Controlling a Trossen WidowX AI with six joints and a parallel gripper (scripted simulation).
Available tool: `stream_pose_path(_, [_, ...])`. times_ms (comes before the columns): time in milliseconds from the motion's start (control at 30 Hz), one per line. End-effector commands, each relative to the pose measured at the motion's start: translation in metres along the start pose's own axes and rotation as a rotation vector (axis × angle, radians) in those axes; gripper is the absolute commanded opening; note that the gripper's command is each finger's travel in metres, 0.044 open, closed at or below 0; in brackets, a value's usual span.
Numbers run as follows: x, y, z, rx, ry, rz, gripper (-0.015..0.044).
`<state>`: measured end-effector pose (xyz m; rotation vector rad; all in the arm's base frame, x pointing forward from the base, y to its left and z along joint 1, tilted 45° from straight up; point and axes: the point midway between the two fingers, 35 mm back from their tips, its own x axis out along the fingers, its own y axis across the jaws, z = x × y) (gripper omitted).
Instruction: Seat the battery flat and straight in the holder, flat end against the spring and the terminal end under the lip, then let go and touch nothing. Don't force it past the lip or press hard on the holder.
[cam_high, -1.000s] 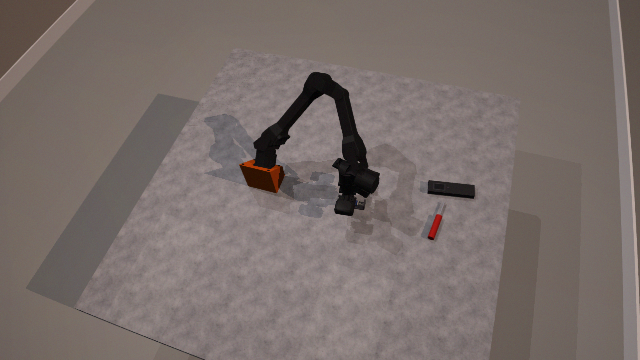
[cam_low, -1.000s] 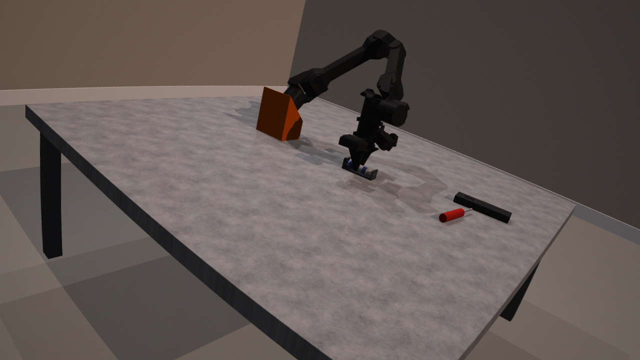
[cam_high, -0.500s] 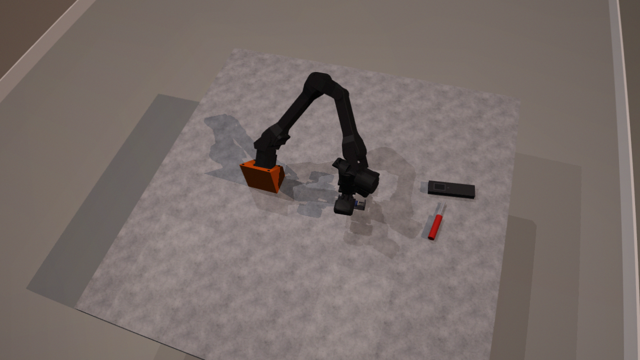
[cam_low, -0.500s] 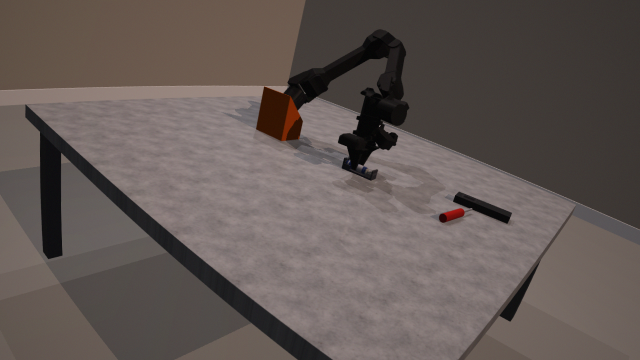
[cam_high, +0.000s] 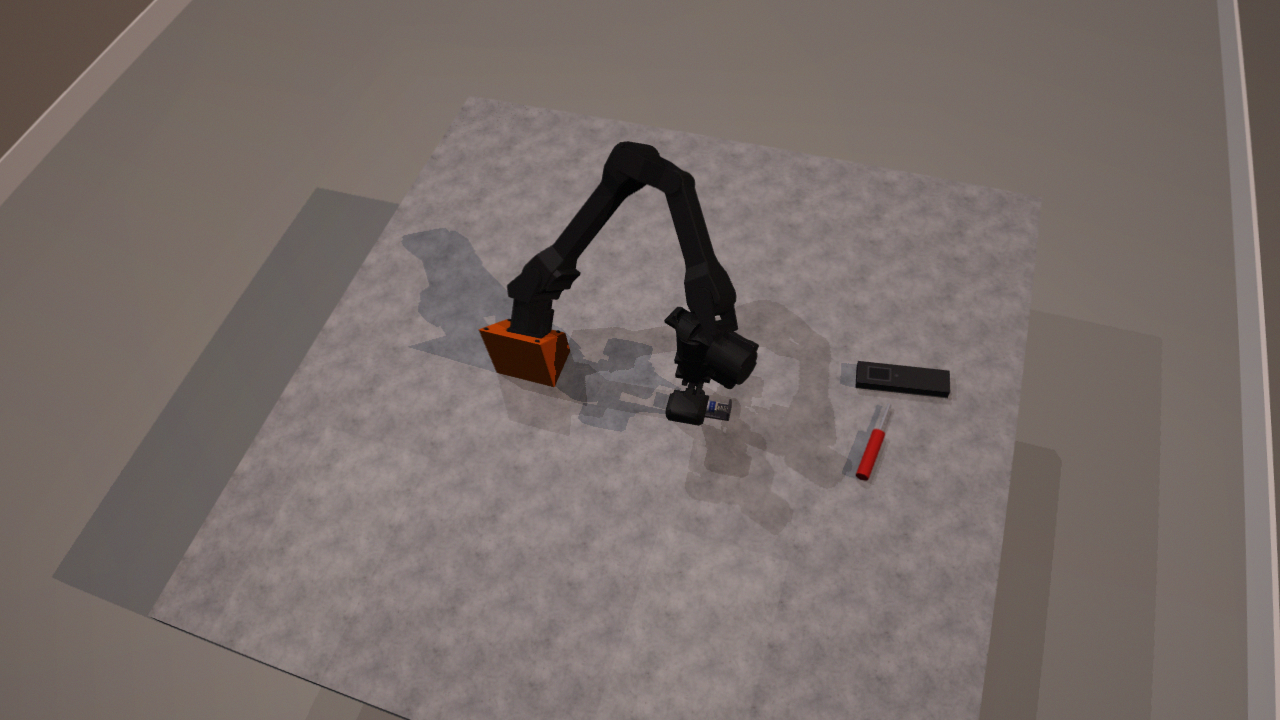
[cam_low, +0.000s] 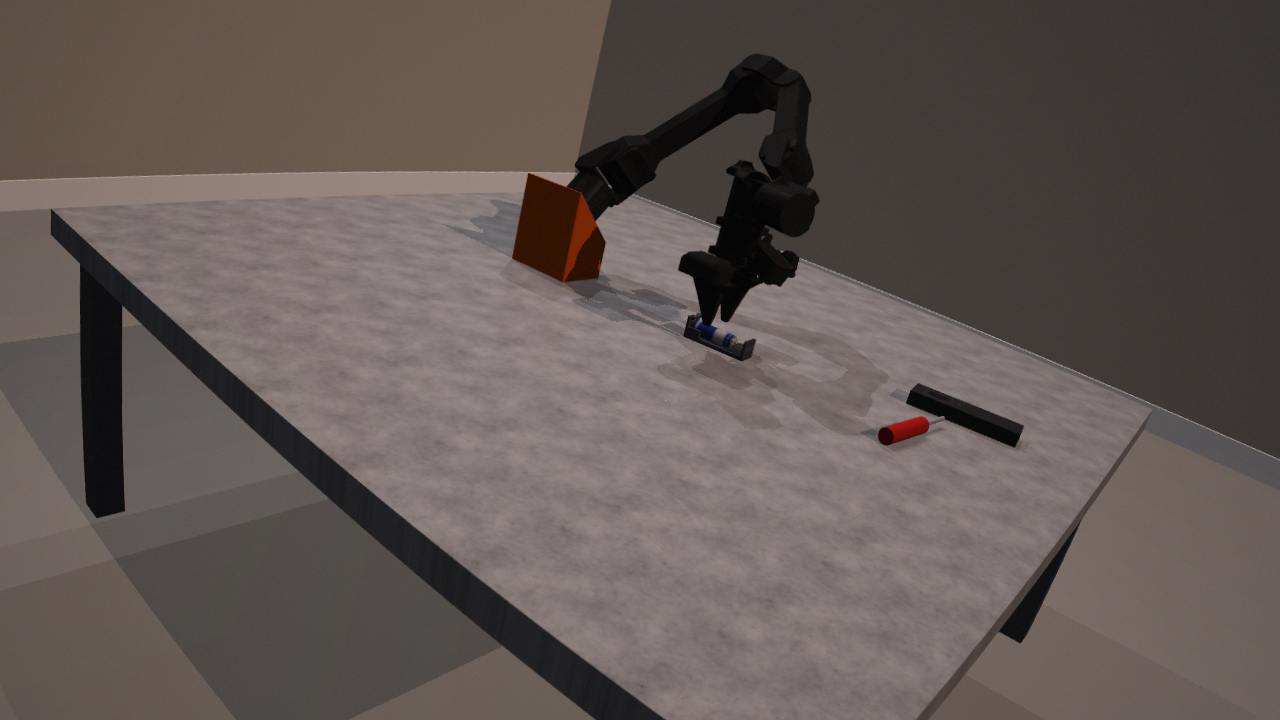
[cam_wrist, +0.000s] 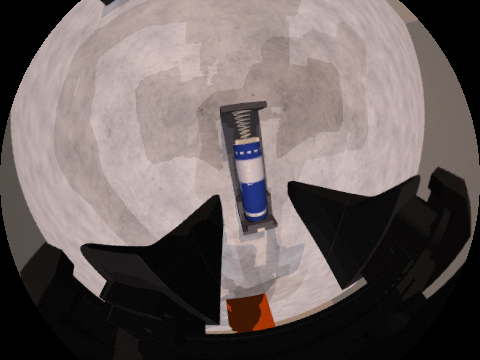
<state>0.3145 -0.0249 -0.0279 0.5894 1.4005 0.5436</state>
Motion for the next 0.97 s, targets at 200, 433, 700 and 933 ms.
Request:
stream_pose_path(200, [-0.064, -0.005, 0.002, -0.014, -0.022, -0.013, 0.0440])
stream_pose_path(433, [-0.064, -0.005, 0.002, -0.014, -0.022, -0.013, 0.0440])
stream_pose_path(700, [-0.064, -0.005, 0.002, -0.014, -0.022, -0.013, 0.0440])
stream_pose_path(933, [-0.064, -0.005, 0.002, -0.014, -0.022, -0.013, 0.0440])
